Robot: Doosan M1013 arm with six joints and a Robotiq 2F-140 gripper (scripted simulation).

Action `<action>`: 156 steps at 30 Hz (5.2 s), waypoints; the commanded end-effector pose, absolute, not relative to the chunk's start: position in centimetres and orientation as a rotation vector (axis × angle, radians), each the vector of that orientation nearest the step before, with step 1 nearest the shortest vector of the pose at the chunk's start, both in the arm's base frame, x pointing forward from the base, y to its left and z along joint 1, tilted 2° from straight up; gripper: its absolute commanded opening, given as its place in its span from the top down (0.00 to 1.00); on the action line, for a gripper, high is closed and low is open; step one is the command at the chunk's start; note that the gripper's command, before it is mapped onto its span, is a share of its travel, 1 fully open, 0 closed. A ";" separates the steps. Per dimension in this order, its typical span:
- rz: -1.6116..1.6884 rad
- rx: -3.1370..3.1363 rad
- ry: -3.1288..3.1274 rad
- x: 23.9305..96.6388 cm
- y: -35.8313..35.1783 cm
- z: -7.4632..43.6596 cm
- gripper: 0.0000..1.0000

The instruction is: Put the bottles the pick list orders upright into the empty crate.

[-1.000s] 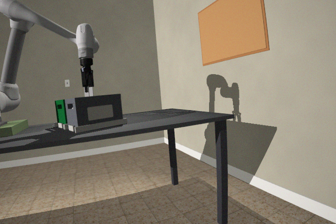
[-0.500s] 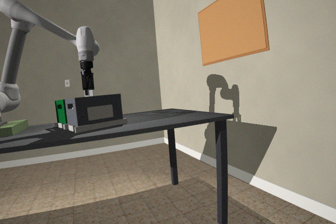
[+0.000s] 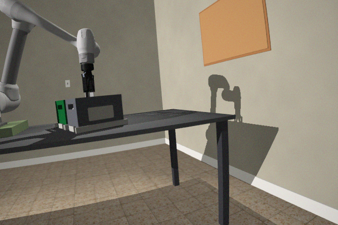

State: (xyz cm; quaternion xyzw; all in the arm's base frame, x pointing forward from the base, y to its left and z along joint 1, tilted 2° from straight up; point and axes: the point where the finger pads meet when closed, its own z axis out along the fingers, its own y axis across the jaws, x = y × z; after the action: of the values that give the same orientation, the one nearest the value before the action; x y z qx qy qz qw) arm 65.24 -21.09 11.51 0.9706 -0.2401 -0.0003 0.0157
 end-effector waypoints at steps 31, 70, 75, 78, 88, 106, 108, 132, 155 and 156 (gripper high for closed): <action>-0.001 3.019 -0.747 65.2 -21.1 11.7 1.00; -0.001 3.019 -0.747 65.3 -21.0 15.1 1.00; -0.001 3.019 -0.747 65.3 -21.0 15.6 1.00; -0.001 3.019 -0.747 65.3 -20.9 16.1 1.00; -0.001 3.019 -0.747 65.3 -20.9 17.7 1.00; -0.001 3.019 -0.747 65.3 -20.8 20.2 1.00; -0.001 3.019 -0.747 65.3 -20.8 20.4 1.00; -0.001 3.019 -0.747 65.3 -20.7 24.1 1.00; -0.001 3.019 -0.747 65.4 -20.6 27.6 1.00; -0.001 3.019 -0.747 65.4 -20.6 27.7 1.00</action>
State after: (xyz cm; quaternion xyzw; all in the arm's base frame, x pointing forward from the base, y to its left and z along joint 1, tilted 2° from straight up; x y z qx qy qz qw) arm 65.37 -20.60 27.49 0.9706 -0.2401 -0.0003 0.0157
